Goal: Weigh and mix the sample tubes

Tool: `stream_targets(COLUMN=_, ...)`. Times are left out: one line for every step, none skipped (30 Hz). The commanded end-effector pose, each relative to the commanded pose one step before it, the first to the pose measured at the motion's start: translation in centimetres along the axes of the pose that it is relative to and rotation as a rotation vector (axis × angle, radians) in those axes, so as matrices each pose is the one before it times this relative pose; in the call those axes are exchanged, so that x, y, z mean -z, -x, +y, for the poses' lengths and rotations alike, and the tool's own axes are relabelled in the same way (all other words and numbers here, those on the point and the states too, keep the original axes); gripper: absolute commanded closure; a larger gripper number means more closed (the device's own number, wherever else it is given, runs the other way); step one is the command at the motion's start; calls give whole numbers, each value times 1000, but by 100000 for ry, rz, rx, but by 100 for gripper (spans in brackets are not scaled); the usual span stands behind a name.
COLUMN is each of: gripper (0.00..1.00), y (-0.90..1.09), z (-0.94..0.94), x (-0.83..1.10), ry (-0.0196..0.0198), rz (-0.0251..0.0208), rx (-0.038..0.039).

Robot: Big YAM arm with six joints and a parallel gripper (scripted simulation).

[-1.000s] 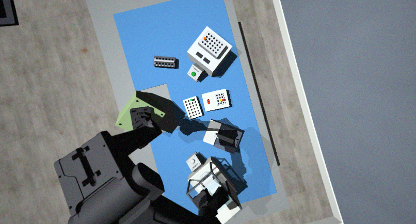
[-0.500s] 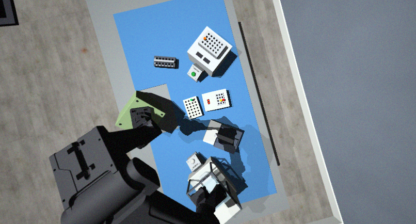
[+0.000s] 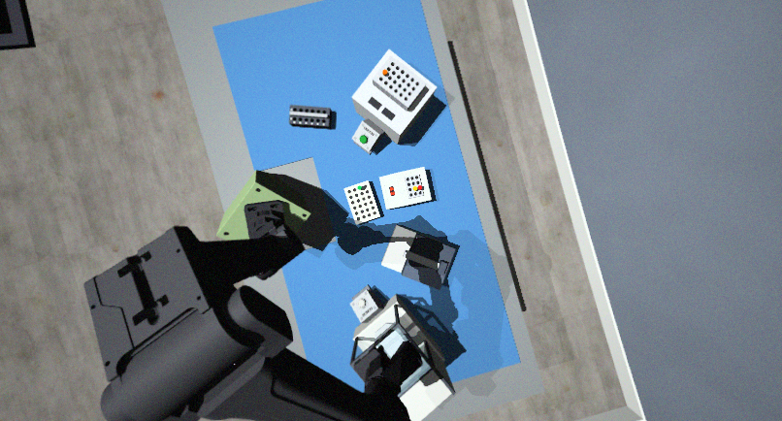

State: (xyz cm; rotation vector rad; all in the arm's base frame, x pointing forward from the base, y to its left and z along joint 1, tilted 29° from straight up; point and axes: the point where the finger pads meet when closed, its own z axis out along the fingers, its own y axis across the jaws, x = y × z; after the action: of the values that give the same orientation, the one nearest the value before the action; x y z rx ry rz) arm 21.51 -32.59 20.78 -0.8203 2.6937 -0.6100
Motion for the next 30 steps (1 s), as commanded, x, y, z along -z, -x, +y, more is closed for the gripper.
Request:
stream_targets(gripper=94, y=12, z=-53, x=702, ry=-2638, rz=-538, rx=1128)
stream_targets(gripper=94, y=30, z=152, x=-4, ry=218, rz=-44, rx=-64)
stream_targets(gripper=94, y=35, z=124, x=-3, ry=538, rz=-56, rx=-97)
stream_targets(gripper=94, y=1, z=14, x=0, ry=53, rz=-3, rx=-9)
stream_targets(gripper=94, y=0, z=0, x=0, ry=0, rz=0, rx=0)
stream_targets(gripper=94, y=0, z=0, x=0, ry=0, rz=0, rx=0)
stream_targets(gripper=94, y=0, z=0, x=0, ry=0, rz=0, rx=0)
stream_targets(gripper=94, y=0, z=0, x=0, ry=0, rz=0, rx=0)
stream_targets(gripper=94, y=0, z=0, x=0, ry=0, rz=0, rx=0)
stream_targets(gripper=94, y=0, z=0, x=0, ry=0, rz=0, rx=0)
stream_targets(gripper=94, y=0, z=0, x=0, ry=0, rz=0, rx=0)
stream_targets(gripper=94, y=0, z=0, x=0, ry=0, rz=0, rx=0)
stream_targets(gripper=94, y=0, z=0, x=0, ry=0, rz=0, rx=0)
stream_targets(gripper=94, y=0, z=0, x=0, ry=0, rz=0, rx=0)
stream_targets(gripper=94, y=0, z=0, x=0, ry=0, rz=0, rx=0)
stream_targets(gripper=94, y=0, z=0, x=0, ry=0, rz=0, rx=0)
stream_targets(gripper=94, y=0, z=0, x=0, ry=0, rz=0, rx=0)
stream_targets(gripper=94, y=0, z=0, x=0, ry=0, rz=0, rx=0)
stream_targets(gripper=94, y=0, z=0, x=0, ry=0, rz=0, rx=0)
stream_targets(gripper=94, y=0, z=0, x=0, ry=0, rz=0, rx=0)
stream_targets(gripper=94, y=0, z=0, x=0, ry=0, rz=0, rx=0)
stream_targets(gripper=94, y=0, z=0, x=0, ry=0, rz=0, rx=0)
stream_targets(gripper=94, y=0, z=0, x=0, ry=0, rz=0, rx=0)
stream_targets(gripper=94, y=0, z=0, x=0, ry=0, rz=0, rx=0)
stream_targets(gripper=94, y=0, z=0, x=0, ry=0, rz=0, rx=0)
stream_targets(gripper=94, y=0, z=0, x=0, ry=0, rz=0, rx=0)
stream_targets(gripper=94, y=0, z=0, x=0, ry=0, rz=0, rx=0)
stream_targets(gripper=94, y=0, z=0, x=0, ry=0, rz=0, rx=0)
stream_targets(gripper=94, y=0, z=0, x=0, ry=0, rz=0, rx=0)
stream_targets(gripper=94, y=0, z=0, x=0, ry=0, rz=0, rx=0)
